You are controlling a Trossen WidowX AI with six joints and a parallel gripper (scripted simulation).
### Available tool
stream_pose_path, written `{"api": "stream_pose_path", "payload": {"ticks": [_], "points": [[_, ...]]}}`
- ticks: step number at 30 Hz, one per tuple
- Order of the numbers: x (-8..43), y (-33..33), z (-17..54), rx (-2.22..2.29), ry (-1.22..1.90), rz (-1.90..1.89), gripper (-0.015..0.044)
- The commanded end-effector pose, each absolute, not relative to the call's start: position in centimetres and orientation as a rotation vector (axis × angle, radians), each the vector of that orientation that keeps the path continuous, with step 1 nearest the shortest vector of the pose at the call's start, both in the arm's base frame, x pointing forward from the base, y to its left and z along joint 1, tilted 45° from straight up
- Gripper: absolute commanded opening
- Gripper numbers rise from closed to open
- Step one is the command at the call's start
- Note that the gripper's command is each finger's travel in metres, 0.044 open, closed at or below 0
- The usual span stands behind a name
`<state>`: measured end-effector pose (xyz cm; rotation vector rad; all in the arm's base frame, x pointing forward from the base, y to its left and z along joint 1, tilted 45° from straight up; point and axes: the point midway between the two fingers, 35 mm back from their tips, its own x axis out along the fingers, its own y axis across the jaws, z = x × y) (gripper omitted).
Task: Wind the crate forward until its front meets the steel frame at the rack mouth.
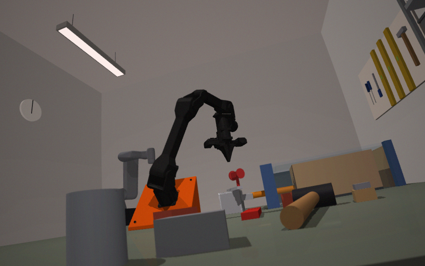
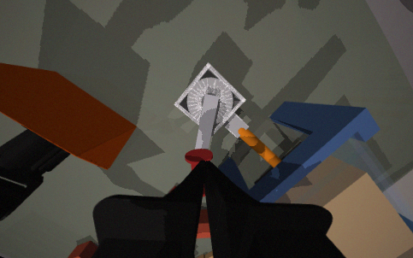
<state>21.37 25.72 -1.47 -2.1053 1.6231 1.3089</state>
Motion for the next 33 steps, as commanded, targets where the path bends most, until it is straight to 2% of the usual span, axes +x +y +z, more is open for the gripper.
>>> {"api": "stream_pose_path", "payload": {"ticks": [1, 27, 33], "points": [[21.4, 25.8, -1.5, -2.101, 1.620, 1.315, 0.0000], [21.4, 25.8, -1.5, -2.101, 1.620, 1.315, 0.0000], [23.5, 22.6, 0.0, -1.795, 1.498, 1.702, 0.0157]]}}
